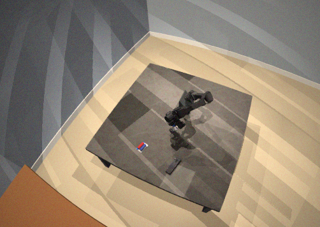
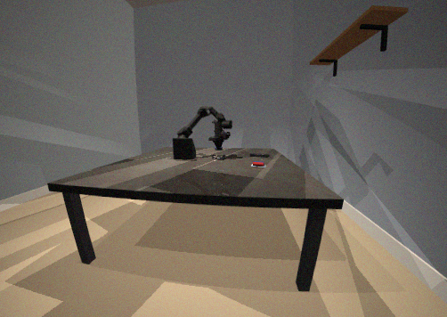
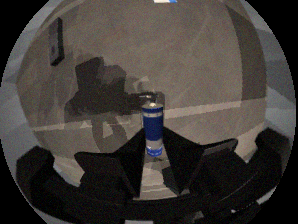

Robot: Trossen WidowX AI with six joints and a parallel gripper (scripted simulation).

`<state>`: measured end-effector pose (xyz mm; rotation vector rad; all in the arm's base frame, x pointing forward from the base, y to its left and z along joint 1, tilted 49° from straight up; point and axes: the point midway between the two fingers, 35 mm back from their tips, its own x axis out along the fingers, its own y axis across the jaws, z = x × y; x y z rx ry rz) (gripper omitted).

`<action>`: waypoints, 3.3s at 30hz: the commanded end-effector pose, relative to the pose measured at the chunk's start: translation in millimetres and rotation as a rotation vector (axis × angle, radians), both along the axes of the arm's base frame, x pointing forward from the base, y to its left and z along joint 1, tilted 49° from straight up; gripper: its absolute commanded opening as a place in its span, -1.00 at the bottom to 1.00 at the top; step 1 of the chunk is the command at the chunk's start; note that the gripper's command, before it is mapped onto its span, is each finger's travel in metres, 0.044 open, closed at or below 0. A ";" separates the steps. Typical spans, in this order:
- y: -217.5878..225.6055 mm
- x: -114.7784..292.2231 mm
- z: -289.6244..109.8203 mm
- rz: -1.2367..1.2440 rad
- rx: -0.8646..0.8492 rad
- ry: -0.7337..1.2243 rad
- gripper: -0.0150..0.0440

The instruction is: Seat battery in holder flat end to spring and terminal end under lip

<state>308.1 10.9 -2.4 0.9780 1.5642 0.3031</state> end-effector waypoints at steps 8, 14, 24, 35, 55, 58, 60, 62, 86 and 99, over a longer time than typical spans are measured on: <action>14.2 1.4 -15.2 -0.080 -0.064 -0.052 -0.23; 22.1 3.2 -20.1 -0.132 -0.095 -0.087 -0.23; 27.8 3.8 -22.9 -0.172 -0.122 -0.113 -0.23; 32.7 1.6 -28.2 -0.215 -0.164 -0.150 -0.23; 41.5 -2.9 -30.9 -0.313 -0.231 -0.220 -0.23; 42.8 -3.6 -30.5 -0.329 -0.240 -0.232 -0.23; 43.5 -4.0 -30.2 -0.339 -0.245 -0.239 -0.23; 43.7 -4.2 -30.1 -0.342 -0.246 -0.242 -0.23; 52.1 -22.1 -25.9 -0.339 -0.254 -0.234 -0.23; 53.2 -25.3 -25.0 -0.333 -0.257 -0.224 -0.23</action>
